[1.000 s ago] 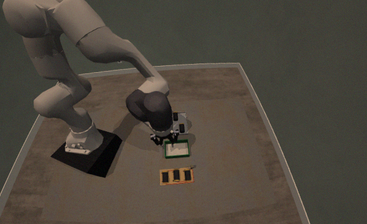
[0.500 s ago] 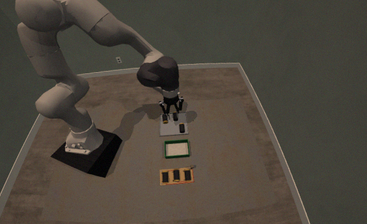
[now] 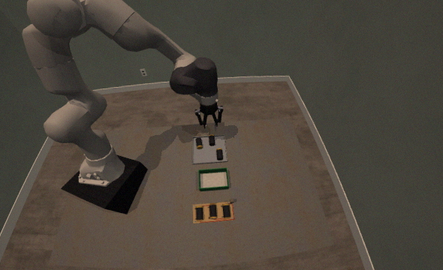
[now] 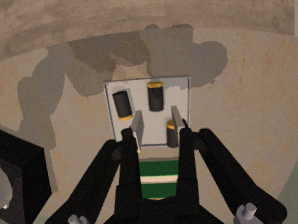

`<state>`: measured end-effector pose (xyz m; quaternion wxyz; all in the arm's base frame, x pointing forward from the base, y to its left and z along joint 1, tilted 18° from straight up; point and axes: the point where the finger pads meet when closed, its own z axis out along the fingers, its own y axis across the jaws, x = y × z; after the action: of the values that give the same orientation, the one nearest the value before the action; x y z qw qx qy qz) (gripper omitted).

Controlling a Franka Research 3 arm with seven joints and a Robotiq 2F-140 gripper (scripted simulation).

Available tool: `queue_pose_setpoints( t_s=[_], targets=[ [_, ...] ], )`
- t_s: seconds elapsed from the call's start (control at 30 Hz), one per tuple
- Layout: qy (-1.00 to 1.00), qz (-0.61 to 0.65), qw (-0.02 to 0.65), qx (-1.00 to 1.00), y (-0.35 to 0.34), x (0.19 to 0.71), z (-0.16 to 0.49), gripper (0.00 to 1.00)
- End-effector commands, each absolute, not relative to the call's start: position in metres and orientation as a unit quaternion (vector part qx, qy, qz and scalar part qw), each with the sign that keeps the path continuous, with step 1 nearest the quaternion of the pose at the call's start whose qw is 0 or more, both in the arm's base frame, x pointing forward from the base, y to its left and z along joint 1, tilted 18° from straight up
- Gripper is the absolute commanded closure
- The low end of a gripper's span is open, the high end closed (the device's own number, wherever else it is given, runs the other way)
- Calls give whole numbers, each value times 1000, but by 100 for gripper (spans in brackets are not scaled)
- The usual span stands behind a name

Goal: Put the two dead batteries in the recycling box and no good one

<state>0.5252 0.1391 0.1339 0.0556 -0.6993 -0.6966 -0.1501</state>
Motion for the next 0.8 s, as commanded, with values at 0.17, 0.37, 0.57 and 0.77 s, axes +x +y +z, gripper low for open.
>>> queue_pose_setpoints(
  t_s=[0.17, 0.37, 0.57, 0.77],
  targets=[
    [-675, -147, 62, -720, 141, 525, 133, 71],
    [-691, -146, 58, -706, 141, 525, 133, 71],
    [-717, -145, 52, -680, 141, 525, 133, 71],
    [-771, -149, 39, -617, 141, 525, 133, 71]
  ],
)
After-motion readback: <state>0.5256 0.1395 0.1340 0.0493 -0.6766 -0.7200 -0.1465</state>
